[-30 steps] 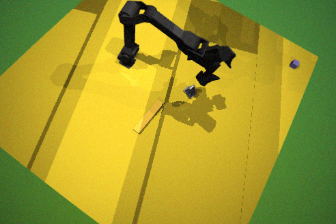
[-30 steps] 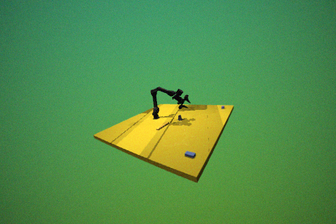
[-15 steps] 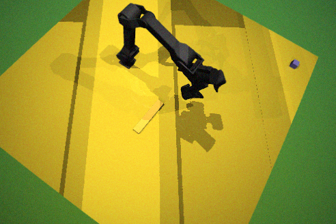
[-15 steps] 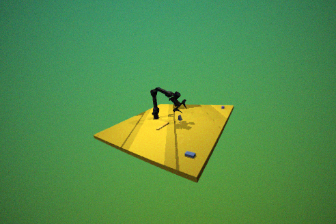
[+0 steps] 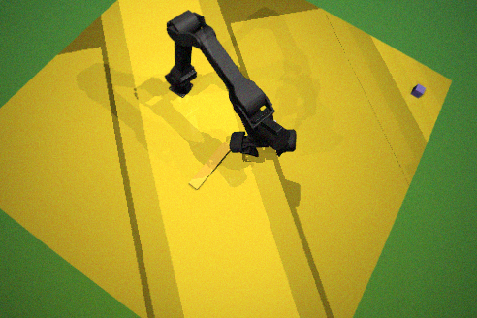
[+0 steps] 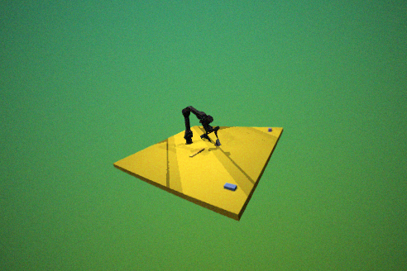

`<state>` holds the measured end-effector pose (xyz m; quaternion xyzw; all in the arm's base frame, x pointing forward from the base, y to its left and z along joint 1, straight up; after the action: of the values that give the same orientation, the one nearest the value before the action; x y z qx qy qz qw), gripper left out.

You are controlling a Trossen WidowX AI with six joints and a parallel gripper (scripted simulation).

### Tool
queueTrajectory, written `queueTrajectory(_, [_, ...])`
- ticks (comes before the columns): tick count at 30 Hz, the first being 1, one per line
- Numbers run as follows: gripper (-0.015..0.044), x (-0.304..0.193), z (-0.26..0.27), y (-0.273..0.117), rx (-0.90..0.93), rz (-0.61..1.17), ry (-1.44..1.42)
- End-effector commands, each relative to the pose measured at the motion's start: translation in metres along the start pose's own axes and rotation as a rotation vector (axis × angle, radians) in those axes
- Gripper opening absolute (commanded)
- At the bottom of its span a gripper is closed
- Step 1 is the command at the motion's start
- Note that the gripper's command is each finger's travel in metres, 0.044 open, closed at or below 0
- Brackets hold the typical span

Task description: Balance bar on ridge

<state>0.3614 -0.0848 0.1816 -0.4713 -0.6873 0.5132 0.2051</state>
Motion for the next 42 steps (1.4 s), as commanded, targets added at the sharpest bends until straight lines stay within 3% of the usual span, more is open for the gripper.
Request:
queueTrajectory(1, [0.0315,-0.014,0.021,-0.004,0.066,0.002,0.076])
queueTrajectory(29, [0.0315,-0.054,0.152,-0.041,0.431,-0.076,0.502])
queueTrajectory(42, [0.0315,-0.046,0.17,0.0,0.431,-0.076,0.502])
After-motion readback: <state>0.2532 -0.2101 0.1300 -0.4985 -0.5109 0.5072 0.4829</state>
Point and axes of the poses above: the point midway between the two fingers, 35 mm back from their tips, its own y axis out along the fingers, its own z axis across the jaws, x = y × z, the point moved 5 cm from there along -y, back along the fingers, and after that the axes turned 6 degrees about -y, right-handed, at the moved point
